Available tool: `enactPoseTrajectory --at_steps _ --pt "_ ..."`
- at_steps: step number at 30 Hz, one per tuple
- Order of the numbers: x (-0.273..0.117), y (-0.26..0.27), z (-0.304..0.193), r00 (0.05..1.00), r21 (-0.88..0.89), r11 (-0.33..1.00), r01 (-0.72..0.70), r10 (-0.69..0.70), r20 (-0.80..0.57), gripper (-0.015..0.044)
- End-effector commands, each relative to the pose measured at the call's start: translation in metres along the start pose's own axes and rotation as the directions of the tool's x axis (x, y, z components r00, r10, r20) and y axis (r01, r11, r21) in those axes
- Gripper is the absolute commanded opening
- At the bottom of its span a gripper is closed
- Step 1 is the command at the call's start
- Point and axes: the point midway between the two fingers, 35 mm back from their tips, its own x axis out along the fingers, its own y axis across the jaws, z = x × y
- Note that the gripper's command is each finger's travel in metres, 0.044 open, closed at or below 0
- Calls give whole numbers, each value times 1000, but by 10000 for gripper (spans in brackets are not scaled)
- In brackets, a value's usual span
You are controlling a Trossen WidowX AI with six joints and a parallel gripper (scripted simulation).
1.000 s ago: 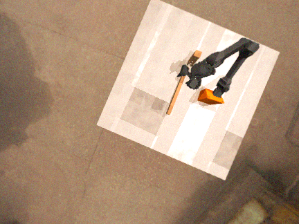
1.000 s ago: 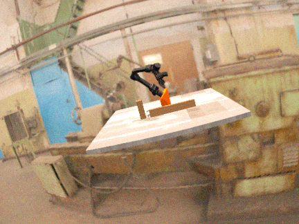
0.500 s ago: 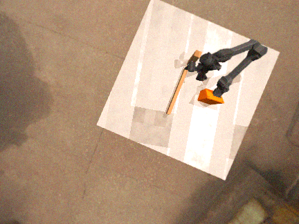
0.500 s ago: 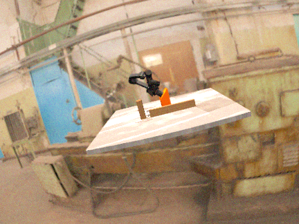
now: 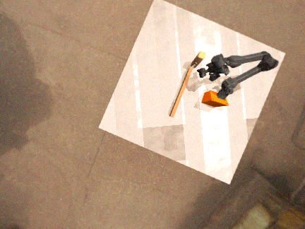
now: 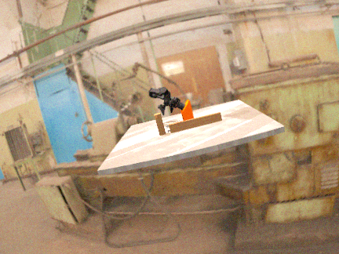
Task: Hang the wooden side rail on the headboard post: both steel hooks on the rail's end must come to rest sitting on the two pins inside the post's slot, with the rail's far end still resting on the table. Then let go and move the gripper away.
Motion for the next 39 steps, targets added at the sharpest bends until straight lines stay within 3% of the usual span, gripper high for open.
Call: enactPoseTrajectory --at_steps 1,25,39 --pt "5 19 12 998 -121 991 -63 62 -16 440" --pt "4 19 12 998 -118 991 -64 63 -14 440" --pt "6 2 -22 975 120 980 -161 140 170 440"
